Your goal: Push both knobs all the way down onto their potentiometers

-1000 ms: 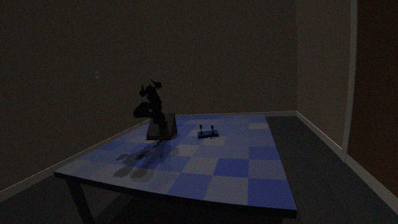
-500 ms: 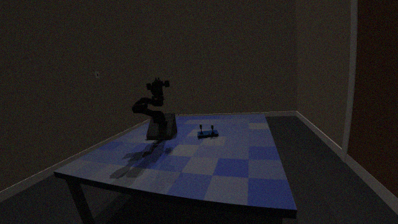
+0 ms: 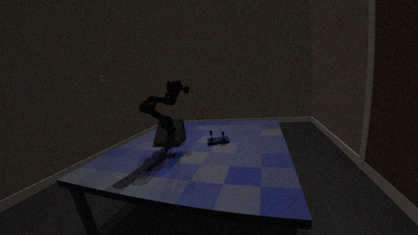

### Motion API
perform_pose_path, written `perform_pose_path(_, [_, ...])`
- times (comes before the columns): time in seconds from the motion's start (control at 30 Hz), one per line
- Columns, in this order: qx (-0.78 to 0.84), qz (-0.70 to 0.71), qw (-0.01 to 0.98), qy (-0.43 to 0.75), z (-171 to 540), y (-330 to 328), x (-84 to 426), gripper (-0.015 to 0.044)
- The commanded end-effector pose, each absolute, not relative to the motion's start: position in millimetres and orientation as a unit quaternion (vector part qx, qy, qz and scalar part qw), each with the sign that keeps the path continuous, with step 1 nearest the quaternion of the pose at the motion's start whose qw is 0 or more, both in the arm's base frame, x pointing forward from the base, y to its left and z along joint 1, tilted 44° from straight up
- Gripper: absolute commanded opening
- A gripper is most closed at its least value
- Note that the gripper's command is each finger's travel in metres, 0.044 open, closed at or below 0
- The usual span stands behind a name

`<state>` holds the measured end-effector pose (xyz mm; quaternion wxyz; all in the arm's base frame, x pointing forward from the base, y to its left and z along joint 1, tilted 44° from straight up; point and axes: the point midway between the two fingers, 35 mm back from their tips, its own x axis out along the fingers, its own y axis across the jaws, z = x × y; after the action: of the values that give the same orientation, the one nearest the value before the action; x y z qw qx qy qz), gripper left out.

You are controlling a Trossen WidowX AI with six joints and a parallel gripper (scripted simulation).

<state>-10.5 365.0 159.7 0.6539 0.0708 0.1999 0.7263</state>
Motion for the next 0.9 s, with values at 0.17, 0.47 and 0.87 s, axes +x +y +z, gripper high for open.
perform_pose_path(0.17, [0.036, 0.632, 0.727, 0.266, 131, 380, 46, 0.0])
perform_pose_path(0.47, [-0.009, 0.517, 0.788, 0.334, 99, 377, 106, 0.0])
perform_pose_path(0.87, [-0.071, 0.347, 0.837, 0.417, 63, 345, 179, 0.0])
